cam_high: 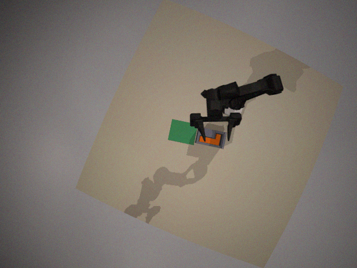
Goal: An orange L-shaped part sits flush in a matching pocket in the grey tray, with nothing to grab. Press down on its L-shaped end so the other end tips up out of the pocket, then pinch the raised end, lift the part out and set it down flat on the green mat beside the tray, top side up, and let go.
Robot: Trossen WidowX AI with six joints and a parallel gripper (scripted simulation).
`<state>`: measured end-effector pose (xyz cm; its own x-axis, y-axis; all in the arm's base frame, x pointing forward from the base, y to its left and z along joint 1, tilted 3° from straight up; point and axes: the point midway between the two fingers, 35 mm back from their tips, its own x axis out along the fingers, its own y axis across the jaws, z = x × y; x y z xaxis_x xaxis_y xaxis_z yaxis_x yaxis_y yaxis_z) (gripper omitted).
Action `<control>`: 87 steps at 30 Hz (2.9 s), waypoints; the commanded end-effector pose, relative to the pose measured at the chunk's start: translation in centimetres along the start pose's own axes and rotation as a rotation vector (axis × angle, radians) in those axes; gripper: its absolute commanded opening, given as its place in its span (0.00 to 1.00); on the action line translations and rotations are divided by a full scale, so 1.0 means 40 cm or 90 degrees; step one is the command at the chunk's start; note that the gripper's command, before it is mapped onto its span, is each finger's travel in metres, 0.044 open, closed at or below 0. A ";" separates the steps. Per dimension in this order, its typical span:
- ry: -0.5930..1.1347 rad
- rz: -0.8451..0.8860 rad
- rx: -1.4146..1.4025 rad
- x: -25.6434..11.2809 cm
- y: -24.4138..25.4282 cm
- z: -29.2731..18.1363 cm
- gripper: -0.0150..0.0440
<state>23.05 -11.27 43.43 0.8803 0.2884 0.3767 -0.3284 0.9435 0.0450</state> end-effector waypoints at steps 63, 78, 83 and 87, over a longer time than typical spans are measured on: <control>1.250 -0.160 0.068 -0.201 0.226 -0.741 0.56; 1.250 -0.160 0.068 -0.274 0.219 -0.911 0.56; 1.250 -0.160 0.068 -0.278 0.218 -0.920 0.56; 1.250 -0.160 0.068 -0.284 0.217 -0.935 0.56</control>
<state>23.36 -0.18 5.72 -0.0056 0.0000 -1.0000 -0.1039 0.9946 0.0006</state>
